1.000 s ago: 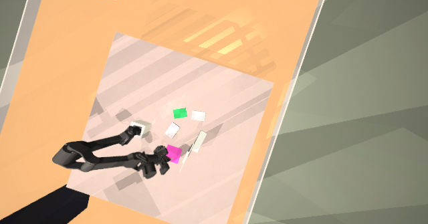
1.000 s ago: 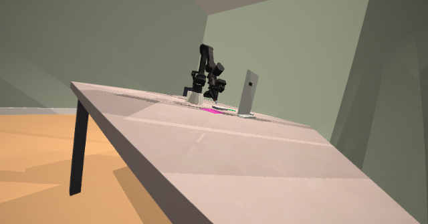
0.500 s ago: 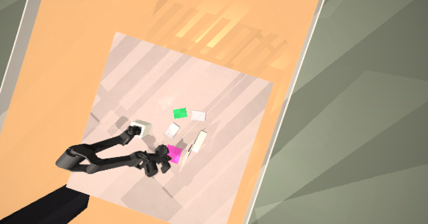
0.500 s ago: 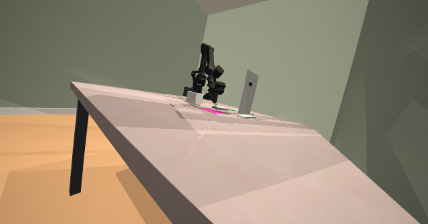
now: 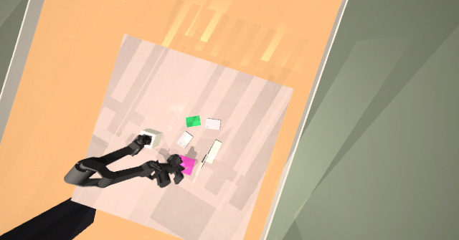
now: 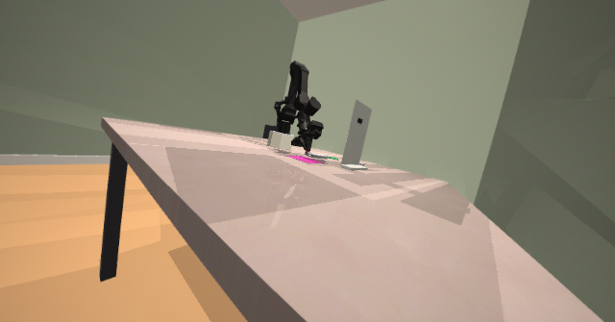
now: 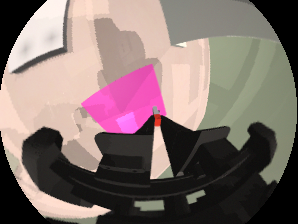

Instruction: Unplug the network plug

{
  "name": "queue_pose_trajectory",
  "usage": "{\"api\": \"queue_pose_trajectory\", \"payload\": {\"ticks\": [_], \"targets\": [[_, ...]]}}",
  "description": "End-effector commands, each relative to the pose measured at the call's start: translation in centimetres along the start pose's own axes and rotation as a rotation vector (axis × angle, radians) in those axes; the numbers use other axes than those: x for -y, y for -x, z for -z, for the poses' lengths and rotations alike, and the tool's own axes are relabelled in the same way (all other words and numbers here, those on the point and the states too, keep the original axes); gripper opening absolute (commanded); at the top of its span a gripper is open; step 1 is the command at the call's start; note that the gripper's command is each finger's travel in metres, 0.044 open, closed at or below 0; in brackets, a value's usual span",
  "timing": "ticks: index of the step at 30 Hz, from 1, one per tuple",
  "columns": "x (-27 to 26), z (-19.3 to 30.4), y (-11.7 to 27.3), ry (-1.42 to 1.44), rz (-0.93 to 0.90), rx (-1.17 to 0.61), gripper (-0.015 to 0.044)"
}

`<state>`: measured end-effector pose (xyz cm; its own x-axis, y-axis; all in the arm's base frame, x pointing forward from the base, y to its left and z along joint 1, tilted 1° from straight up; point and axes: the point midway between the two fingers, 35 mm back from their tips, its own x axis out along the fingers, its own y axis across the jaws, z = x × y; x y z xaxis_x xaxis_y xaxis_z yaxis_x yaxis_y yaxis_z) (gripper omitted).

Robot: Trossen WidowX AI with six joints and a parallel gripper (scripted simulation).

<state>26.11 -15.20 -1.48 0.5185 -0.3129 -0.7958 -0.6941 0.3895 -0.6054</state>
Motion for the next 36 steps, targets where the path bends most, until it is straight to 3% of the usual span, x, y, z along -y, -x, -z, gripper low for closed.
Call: {"api": "queue_pose_trajectory", "payload": {"ticks": [1,32,36], "targets": [[-0.79,-0.08,-0.36,-0.006,-0.011,0.005,0.0000],[-1.24,0.13,-1.18,-0.006,-0.009,0.000,0.0000],[-1.24,0.13,-1.18,-0.006,-0.009,0.000,0.0105]]}}
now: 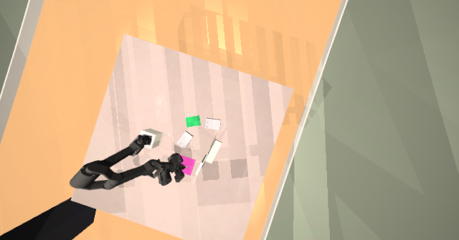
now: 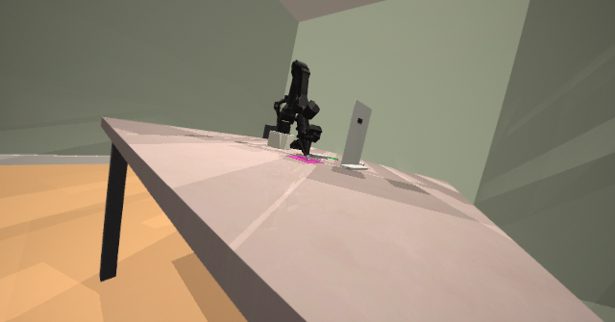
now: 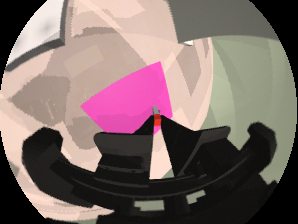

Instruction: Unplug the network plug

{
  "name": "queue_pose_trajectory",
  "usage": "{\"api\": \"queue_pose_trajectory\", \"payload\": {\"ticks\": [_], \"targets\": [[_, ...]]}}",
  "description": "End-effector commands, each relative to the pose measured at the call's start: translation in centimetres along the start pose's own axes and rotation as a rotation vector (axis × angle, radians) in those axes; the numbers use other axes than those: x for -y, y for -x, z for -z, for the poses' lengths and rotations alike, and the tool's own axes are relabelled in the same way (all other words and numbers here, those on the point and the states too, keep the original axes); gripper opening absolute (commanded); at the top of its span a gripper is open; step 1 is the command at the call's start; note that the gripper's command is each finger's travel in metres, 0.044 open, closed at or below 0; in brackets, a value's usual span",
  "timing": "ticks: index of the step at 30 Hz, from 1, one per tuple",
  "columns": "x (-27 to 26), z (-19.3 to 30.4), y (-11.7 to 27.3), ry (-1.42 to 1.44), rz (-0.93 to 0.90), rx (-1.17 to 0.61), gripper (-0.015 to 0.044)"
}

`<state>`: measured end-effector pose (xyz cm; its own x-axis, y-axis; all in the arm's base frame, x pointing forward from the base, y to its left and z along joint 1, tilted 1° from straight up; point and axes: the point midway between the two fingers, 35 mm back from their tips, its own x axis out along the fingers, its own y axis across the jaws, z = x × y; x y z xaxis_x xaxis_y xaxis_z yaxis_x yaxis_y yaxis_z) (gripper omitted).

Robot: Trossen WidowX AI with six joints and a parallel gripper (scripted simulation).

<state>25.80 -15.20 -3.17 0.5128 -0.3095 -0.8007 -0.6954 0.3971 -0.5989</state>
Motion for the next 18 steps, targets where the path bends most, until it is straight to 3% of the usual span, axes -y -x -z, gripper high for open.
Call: {"api": "queue_pose_trajectory", "payload": {"ticks": [1,2,18], "targets": [[-0.01,0.00,0.02,0.000,-0.001,0.000,0.0131],[-0.01,0.00,0.02,0.000,-0.001,0.000,0.0156],[0.04,-0.04,0.77,0.000,-0.001,0.001,0.0156]]}}
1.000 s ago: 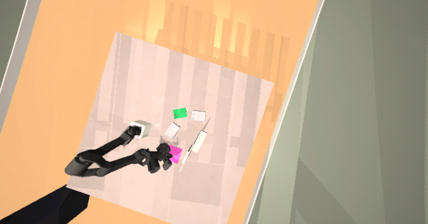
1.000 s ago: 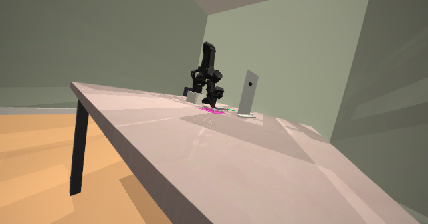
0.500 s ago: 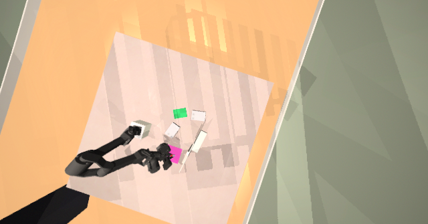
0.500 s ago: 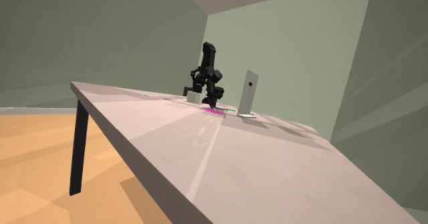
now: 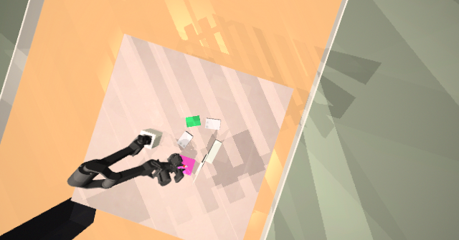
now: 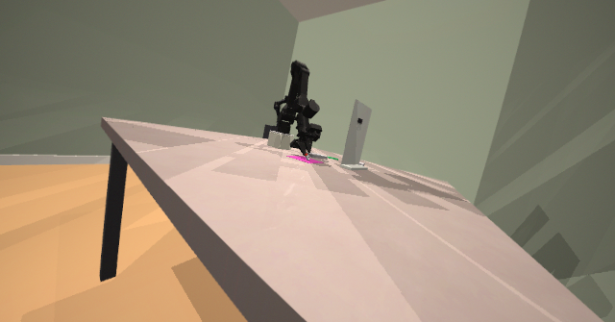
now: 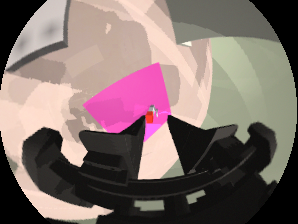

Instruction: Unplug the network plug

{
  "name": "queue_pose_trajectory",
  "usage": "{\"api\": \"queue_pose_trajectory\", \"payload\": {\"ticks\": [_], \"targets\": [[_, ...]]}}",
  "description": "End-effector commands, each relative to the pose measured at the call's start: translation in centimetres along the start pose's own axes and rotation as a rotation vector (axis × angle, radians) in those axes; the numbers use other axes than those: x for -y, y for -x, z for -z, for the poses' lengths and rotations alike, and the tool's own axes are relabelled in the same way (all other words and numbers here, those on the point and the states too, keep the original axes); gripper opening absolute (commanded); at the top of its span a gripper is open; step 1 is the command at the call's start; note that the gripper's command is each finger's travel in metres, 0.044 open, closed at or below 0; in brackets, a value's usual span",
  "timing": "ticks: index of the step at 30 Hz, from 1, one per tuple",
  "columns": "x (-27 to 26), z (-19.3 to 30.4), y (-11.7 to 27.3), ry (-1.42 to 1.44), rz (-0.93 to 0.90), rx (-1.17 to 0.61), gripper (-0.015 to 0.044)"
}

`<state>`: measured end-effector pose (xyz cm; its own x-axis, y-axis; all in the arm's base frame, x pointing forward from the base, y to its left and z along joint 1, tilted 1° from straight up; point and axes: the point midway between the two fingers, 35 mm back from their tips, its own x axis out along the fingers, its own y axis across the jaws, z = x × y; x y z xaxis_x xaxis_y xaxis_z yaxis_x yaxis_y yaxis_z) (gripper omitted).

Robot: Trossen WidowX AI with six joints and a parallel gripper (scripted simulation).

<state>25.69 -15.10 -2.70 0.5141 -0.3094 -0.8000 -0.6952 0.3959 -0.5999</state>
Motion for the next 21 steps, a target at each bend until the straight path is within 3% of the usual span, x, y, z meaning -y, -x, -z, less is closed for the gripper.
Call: {"api": "queue_pose_trajectory", "payload": {"ticks": [1,21], "targets": [[-0.1,0.0,0.4,-0.001,-0.003,0.000,0.0156],[-0.1,-0.1,1.8,-0.001,-0.004,0.002,0.0156]]}}
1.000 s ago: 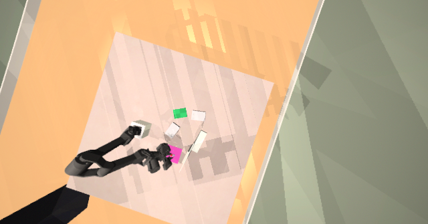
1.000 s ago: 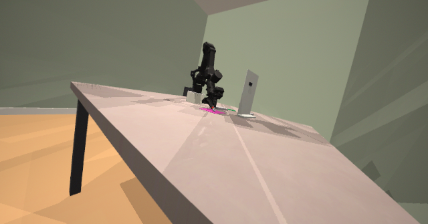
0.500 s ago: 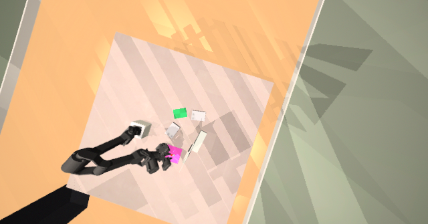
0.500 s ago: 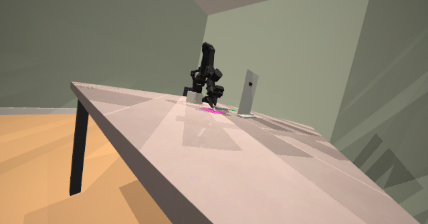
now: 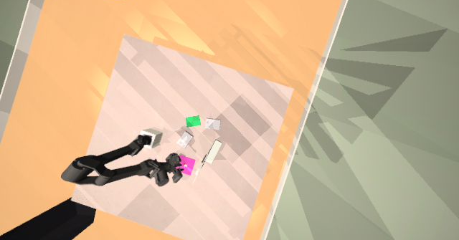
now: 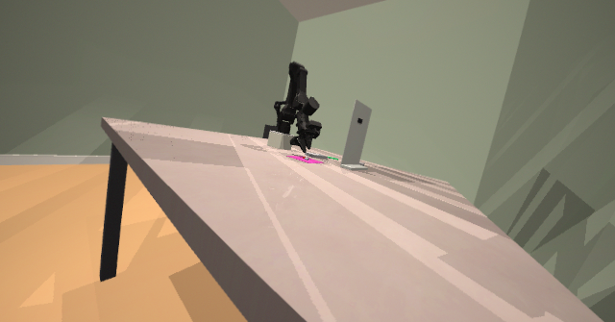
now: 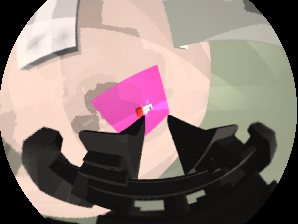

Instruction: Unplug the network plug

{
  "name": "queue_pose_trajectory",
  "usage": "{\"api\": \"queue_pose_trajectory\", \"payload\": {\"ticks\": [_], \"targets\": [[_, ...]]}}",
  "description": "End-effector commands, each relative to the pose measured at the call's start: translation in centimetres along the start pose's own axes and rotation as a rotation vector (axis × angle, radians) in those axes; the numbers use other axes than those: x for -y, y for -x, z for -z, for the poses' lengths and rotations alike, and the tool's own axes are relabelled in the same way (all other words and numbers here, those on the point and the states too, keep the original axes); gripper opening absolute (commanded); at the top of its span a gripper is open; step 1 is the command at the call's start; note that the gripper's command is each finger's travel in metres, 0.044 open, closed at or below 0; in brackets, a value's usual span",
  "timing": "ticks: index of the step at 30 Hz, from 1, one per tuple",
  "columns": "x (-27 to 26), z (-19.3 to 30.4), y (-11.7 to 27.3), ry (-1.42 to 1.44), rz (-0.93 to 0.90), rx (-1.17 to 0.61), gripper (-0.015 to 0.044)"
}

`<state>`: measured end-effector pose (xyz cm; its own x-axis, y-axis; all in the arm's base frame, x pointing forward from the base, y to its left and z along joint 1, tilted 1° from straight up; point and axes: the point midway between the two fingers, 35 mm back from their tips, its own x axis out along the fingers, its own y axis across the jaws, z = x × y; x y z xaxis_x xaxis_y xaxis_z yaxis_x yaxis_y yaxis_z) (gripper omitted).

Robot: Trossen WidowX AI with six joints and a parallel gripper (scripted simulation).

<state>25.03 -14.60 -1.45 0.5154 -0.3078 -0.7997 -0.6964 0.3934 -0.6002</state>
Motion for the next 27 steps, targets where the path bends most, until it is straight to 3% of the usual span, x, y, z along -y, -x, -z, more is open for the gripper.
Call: {"api": "queue_pose_trajectory", "payload": {"ticks": [1,27], "targets": [[-0.2,0.0,0.4,-0.003,-0.004,0.000,0.0156],[1.3,-0.1,2.3,-0.003,-0.004,0.001,0.0156]]}}
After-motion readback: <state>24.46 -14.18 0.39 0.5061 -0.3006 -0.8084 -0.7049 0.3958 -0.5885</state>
